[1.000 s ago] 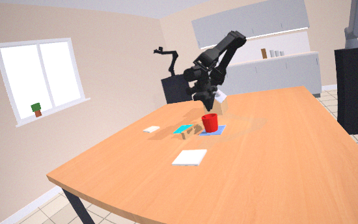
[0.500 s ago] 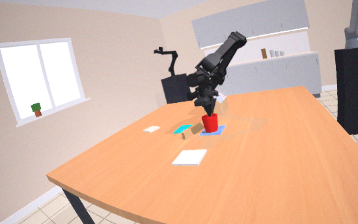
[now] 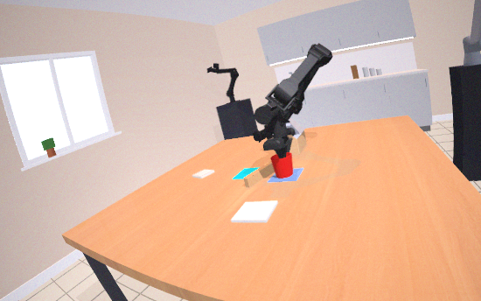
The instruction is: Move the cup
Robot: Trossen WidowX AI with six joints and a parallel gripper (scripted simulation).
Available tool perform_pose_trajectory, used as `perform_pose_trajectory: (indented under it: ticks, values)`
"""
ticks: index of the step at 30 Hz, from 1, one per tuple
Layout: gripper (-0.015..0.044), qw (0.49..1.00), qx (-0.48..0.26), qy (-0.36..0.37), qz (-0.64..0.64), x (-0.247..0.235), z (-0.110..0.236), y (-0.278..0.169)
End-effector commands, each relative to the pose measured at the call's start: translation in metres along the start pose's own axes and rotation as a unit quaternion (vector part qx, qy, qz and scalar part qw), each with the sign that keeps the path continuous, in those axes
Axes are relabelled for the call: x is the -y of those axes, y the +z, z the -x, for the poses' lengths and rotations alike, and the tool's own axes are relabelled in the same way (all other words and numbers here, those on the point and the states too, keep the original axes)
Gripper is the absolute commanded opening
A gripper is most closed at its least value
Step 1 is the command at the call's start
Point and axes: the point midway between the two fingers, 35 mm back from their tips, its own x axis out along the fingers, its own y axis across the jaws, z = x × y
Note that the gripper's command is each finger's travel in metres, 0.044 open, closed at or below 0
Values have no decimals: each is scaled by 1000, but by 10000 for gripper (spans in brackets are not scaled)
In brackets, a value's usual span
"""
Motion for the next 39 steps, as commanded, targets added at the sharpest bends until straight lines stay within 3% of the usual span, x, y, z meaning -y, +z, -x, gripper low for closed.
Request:
perform_pose_trajectory:
  ticks: [1,9,13,19,27,39]
  values:
    - [148,1000,-3,-3,-4,4,-8,0]
    - [148,1000,-4,-3,-5,4,-10,0]
    - [43,1000,-1,-1,-1,2,-9,0]
    - [3,1000,-1,-1,-1,2,-9,0]
    - [0,1000,-1,-1,-1,1,-4,0]
    - [0,1000,0,-2,-3,3,34,3]
